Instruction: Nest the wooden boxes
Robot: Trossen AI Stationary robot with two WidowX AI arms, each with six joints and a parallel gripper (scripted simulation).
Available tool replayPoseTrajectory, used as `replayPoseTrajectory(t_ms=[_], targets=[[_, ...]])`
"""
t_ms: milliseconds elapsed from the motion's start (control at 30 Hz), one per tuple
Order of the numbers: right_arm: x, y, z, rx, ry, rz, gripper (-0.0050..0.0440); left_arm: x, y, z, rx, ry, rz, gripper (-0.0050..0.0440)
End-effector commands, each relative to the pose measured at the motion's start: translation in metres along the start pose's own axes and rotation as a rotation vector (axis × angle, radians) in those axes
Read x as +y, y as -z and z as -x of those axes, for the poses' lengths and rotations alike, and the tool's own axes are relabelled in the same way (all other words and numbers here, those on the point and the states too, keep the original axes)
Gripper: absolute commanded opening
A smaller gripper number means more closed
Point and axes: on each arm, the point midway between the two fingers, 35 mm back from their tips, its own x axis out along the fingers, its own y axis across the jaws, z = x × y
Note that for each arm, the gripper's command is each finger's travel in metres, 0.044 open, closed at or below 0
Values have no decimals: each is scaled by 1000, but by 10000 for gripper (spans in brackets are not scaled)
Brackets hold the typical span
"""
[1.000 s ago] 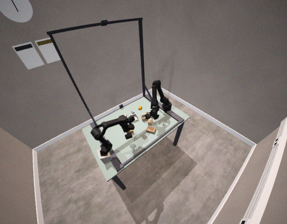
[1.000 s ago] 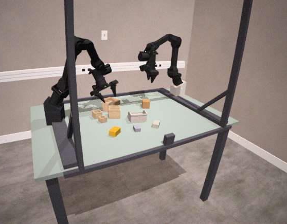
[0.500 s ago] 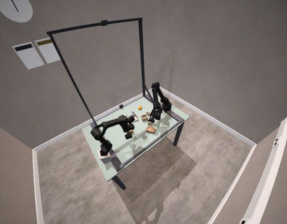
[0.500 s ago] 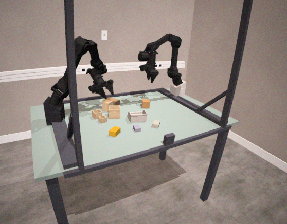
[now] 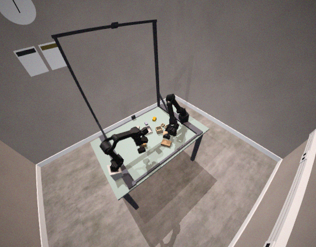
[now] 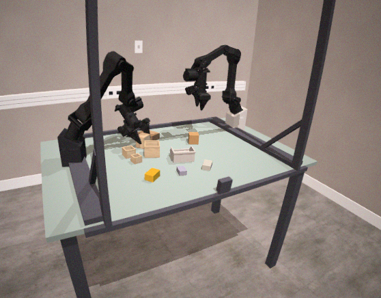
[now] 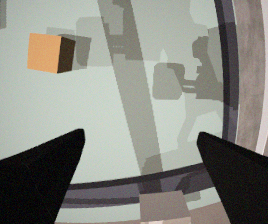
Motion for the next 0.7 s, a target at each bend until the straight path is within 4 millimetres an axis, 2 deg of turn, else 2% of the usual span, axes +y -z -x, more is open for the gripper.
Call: replayPoseTrajectory(t_ms=[0, 433, 500, 667], targets=[[0, -3, 4, -17, -4, -10, 400, 1, -7, -11, 2, 9, 0, 400], [0, -3, 4, -17, -4, -10, 400, -2, -12, -18, 6, 14, -9, 400], [0, -3, 4, -17, -4, -10, 400, -2, -12, -18, 7, 13, -8, 352], [0, -3, 4, -17, -4, -10, 400, -2, -12, -18, 7, 14, -9, 319]])
